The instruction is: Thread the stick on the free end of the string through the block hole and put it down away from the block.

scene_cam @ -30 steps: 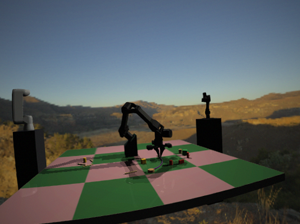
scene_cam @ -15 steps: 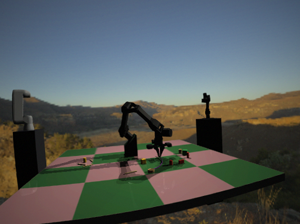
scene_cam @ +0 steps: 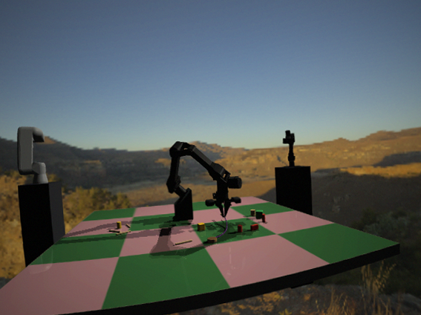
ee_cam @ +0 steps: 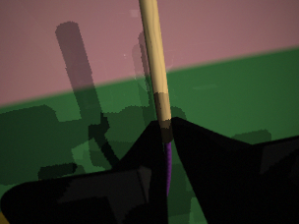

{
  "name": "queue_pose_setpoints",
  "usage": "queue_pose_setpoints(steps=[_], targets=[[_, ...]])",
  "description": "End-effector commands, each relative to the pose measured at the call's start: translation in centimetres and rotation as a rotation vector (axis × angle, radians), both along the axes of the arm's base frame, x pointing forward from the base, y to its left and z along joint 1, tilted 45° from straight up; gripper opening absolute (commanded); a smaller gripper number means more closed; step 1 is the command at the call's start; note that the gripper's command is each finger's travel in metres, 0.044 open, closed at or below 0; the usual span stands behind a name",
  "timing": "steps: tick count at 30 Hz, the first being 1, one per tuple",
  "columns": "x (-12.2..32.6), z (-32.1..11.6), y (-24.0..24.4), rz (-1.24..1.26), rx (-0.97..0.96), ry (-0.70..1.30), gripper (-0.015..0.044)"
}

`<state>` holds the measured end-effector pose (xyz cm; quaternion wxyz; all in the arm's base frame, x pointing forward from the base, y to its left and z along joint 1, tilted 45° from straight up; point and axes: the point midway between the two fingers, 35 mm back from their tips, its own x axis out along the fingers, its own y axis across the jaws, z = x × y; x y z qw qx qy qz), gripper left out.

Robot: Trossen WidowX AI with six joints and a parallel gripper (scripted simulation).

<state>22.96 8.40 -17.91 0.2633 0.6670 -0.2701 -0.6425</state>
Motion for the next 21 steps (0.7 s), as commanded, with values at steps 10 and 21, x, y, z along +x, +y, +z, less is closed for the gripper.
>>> queue_pose_setpoints(steps=[10, 21], targets=[[0.0, 1.4, 1.5, -0.002, 0.008, -0.004, 0.0000], [-0.1, 2.4, 2.4, -0.003, 0.008, -0.003, 0.0000]])
